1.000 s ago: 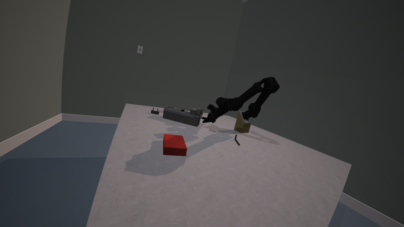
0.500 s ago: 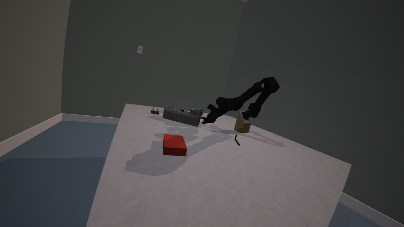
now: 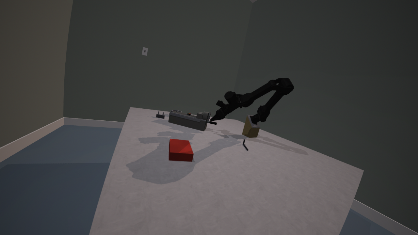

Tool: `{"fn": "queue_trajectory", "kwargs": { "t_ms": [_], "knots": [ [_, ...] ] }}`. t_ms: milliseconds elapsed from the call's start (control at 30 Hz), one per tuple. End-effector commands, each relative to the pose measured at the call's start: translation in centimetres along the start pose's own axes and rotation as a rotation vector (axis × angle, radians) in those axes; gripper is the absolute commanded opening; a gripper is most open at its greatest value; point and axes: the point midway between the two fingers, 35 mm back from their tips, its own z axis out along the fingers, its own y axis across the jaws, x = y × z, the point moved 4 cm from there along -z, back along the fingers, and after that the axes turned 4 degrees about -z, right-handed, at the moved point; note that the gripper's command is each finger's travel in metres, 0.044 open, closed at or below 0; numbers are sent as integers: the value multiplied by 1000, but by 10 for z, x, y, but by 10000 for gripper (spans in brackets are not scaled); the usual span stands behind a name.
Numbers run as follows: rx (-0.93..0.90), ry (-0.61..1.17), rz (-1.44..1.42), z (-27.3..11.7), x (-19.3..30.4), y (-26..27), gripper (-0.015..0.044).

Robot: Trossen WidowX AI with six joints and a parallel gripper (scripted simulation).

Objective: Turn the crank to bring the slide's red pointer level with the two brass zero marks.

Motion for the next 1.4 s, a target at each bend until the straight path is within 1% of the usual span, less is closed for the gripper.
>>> {"fn": "queue_trajectory", "kwargs": {
  "t_ms": [0,333,433,867,1367],
  "knots": [
    [-6,-6,-7,-11,-17,2,440],
    [2,-9,-1,-74,-75,-7,440],
    [0,-9,-1,-79,-79,-8,440],
    [-102,-7,-78,-40,-131,-18,440],
    [-230,-27,-176,16,-180,-51,440]
  ]
}}
